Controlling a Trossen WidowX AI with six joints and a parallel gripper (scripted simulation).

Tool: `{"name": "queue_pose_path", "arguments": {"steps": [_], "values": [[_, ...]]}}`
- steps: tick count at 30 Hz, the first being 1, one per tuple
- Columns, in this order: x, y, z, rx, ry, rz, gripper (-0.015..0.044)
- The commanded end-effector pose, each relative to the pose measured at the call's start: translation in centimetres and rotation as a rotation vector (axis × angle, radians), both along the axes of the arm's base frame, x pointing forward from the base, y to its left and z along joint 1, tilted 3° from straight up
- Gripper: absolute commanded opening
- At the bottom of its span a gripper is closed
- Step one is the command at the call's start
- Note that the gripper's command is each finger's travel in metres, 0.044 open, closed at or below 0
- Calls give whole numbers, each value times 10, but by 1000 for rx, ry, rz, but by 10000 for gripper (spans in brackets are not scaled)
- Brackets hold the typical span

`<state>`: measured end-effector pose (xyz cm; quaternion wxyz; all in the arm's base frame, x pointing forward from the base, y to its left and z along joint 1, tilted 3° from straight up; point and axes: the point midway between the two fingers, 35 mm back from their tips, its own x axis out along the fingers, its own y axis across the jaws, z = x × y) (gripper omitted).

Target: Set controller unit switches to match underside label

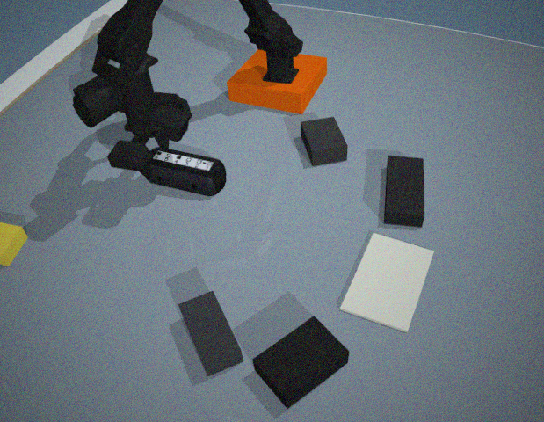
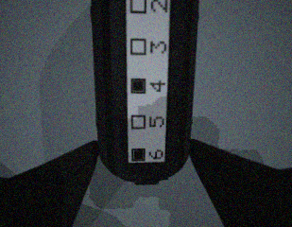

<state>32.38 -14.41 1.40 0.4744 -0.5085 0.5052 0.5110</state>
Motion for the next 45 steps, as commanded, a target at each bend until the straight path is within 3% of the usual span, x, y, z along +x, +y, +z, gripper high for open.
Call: {"name": "queue_pose_path", "arguments": {"steps": [1,45], "values": [[2,2,6,-1,-5,1,337],[2,19,36,0,-5,1,336]]}}
